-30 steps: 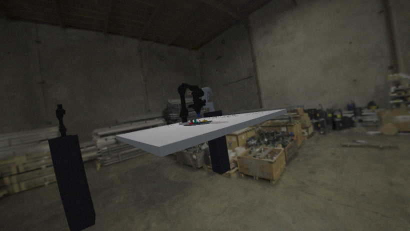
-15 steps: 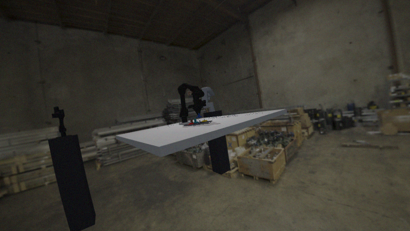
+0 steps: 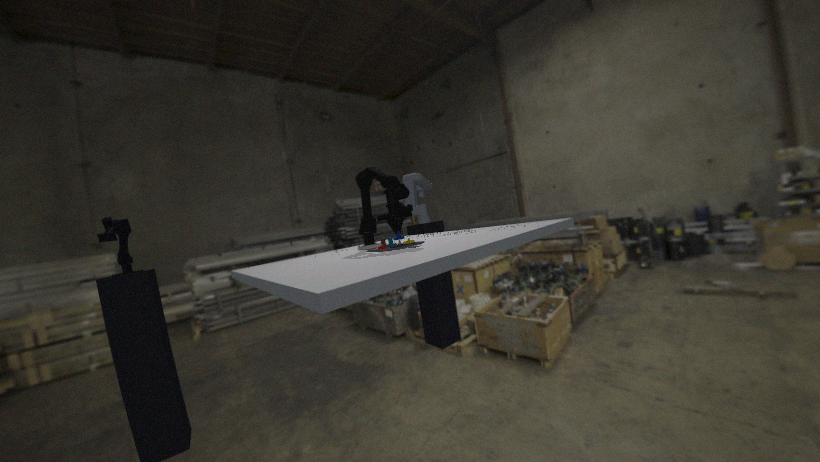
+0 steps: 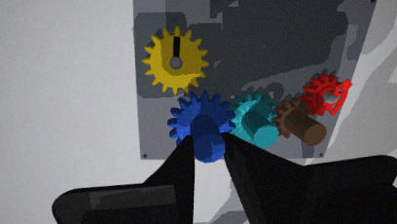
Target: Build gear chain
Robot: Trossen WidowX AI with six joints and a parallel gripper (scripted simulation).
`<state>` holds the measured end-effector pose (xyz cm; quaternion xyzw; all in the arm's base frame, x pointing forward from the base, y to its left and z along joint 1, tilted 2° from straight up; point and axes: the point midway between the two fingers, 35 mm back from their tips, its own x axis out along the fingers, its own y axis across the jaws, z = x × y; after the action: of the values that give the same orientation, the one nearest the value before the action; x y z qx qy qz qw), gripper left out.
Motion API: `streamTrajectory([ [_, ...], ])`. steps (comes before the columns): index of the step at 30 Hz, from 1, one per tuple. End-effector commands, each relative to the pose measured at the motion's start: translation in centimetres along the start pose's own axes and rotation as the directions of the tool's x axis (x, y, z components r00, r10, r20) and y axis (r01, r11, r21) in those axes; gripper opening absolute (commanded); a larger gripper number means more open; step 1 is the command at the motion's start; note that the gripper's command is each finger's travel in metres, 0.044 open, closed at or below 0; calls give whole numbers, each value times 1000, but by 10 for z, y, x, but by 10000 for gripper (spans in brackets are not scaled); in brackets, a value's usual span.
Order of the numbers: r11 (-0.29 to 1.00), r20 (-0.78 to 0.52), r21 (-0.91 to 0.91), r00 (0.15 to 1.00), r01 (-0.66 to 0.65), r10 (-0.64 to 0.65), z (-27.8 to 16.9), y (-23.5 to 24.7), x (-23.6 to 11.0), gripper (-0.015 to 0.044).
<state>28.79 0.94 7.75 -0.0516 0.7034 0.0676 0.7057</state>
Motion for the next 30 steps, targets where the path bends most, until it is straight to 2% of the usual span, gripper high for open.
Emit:
streamTrajectory([
  [1, 999, 2, 53, 1000, 3, -3, 1, 0, 6, 0],
  [15, 943, 2, 333, 1000, 2, -3, 0, 0, 16, 0],
  [21, 956, 2, 293, 1000, 2, -3, 1, -1, 17, 0],
  [30, 994, 2, 109, 1000, 3, -3, 0, 1, 17, 0],
])
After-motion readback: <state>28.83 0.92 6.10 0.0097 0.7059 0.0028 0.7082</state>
